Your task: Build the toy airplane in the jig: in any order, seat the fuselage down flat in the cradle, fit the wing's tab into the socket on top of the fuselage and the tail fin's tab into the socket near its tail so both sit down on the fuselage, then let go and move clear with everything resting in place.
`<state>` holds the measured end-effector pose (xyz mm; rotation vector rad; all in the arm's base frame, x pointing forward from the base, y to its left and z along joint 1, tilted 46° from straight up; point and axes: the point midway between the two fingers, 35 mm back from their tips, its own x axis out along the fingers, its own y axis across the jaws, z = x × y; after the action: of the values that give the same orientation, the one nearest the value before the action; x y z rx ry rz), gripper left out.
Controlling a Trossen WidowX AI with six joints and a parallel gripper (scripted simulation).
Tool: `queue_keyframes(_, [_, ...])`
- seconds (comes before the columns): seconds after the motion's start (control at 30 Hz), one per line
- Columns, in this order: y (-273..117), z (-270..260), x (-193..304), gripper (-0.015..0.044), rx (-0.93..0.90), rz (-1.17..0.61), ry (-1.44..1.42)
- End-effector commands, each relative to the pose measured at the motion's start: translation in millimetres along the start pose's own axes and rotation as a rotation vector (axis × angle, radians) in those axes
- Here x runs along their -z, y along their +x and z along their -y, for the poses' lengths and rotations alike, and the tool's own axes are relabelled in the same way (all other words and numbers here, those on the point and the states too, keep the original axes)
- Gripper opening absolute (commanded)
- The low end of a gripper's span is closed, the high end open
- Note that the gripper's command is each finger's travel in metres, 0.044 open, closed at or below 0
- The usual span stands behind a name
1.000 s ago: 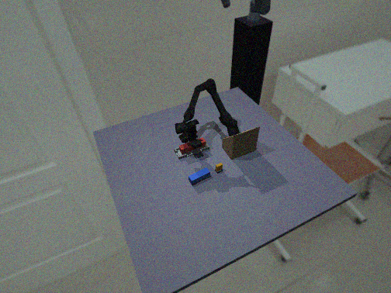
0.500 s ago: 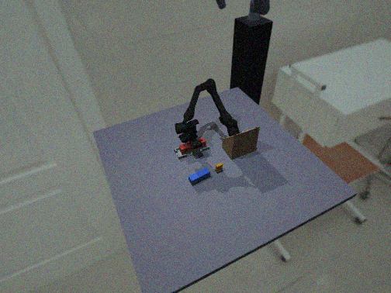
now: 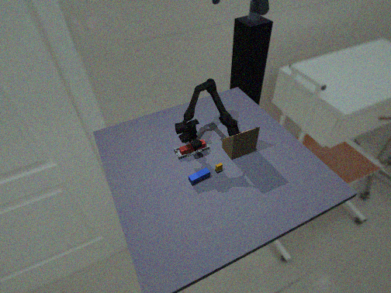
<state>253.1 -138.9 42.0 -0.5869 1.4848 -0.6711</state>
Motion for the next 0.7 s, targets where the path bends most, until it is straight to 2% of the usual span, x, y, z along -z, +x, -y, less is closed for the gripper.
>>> queue_keyframes(0.0, [-2.4,-0.1,-0.6,0.0440,-0.001,0.000,0.002])
queue_keyframes(0.27, [-103.7,-1.5,-1.2,0.0440,-0.003,-0.003,-0.008])
queue_keyframes(0.67, [-103.6,-10.8,-12.3,0.0440,-0.005,-0.002,-0.102])
